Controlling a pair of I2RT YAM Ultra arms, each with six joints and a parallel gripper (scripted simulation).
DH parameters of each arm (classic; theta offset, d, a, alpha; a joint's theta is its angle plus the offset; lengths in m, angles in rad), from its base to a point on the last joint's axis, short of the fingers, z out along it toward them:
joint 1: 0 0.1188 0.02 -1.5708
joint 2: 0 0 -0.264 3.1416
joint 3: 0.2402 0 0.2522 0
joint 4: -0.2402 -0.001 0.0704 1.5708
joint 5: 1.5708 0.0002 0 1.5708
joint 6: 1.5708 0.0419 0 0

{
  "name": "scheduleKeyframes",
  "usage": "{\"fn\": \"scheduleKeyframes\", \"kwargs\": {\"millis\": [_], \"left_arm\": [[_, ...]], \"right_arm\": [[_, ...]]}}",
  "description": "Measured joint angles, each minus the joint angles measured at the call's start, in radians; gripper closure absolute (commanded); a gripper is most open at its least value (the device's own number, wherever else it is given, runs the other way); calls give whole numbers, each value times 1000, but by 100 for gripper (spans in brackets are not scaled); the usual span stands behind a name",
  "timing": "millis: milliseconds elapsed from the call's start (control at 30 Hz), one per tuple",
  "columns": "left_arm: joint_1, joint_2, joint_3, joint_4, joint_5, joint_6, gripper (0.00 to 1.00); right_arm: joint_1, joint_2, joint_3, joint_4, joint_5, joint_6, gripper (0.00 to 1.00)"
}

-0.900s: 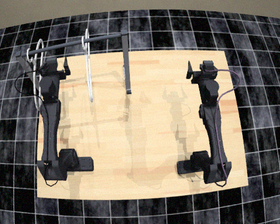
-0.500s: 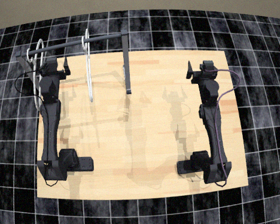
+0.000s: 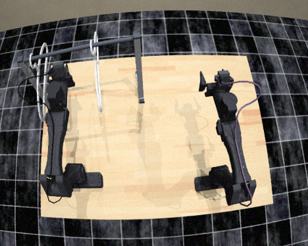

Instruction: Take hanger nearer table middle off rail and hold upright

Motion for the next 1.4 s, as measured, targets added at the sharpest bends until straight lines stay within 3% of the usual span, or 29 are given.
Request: {"fn": "scheduleKeyframes", "kwargs": {"millis": [233, 633, 800, 1100, 1400], "left_arm": [[-133, 66, 132, -146, -133, -56, 69], [-379, 195, 397, -444, -406, -162, 69], [-457, 250, 492, -530, -494, -185, 69], [-592, 318, 604, -624, -550, -235, 69], [-608, 327, 643, -652, -568, -251, 69]], "right_arm": [[264, -140, -124, 133, -24, 16, 0], [646, -93, -214, 428, -6, -8, 0], [703, -40, -218, 506, -6, -23, 0], [723, -13, -219, 558, -6, -28, 0], [727, -12, -219, 566, -6, -29, 0]]}}
